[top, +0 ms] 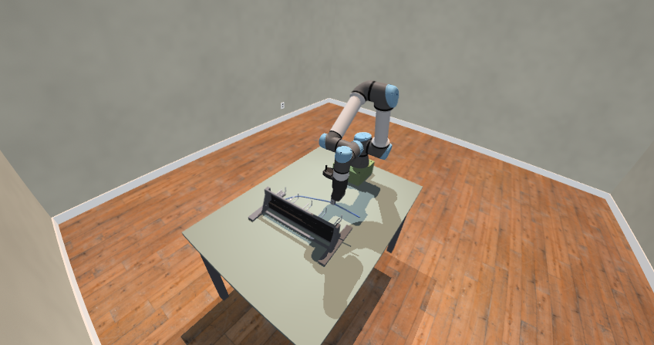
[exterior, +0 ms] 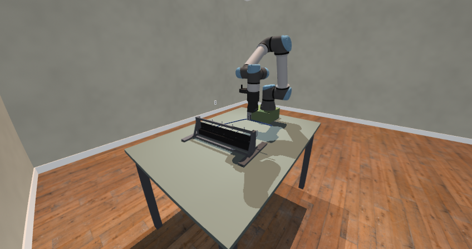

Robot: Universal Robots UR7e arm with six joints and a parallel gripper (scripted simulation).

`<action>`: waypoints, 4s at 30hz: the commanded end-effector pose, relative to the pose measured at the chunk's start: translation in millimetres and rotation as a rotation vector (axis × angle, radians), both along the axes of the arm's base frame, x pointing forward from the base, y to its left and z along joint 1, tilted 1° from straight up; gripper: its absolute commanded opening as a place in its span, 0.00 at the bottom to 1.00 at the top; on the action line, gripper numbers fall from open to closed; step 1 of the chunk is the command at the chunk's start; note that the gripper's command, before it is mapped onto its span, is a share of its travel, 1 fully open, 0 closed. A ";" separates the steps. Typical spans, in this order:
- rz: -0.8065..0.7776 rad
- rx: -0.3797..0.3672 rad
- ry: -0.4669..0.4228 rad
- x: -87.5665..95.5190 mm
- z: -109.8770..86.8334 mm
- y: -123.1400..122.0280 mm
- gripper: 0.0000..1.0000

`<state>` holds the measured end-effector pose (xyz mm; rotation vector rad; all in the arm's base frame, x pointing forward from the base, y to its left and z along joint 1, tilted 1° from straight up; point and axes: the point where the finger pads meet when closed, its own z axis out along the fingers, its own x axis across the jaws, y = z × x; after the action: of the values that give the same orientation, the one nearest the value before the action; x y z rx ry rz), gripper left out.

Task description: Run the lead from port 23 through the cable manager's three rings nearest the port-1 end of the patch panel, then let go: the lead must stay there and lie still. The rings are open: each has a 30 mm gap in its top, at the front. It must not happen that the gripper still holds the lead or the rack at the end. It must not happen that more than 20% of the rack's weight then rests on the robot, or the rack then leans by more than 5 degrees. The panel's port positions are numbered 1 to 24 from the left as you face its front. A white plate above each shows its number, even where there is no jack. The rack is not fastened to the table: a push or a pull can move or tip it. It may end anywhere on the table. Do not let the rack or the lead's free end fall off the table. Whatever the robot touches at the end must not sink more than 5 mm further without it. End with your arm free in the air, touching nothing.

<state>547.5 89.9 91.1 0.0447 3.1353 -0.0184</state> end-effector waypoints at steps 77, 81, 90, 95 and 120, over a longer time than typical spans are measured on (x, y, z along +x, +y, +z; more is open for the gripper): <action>0.003 0.008 -0.007 1.9 -20.4 3.6 0.00; 0.003 0.008 -0.007 2.0 -27.5 3.6 0.00; 0.003 0.008 -0.007 2.2 -45.5 3.5 0.00; 0.003 0.008 -0.007 2.3 -51.7 3.5 0.00; 0.003 0.008 -0.007 2.8 -88.9 3.4 0.00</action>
<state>549.6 93.3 6.6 0.0399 3.1307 -0.0063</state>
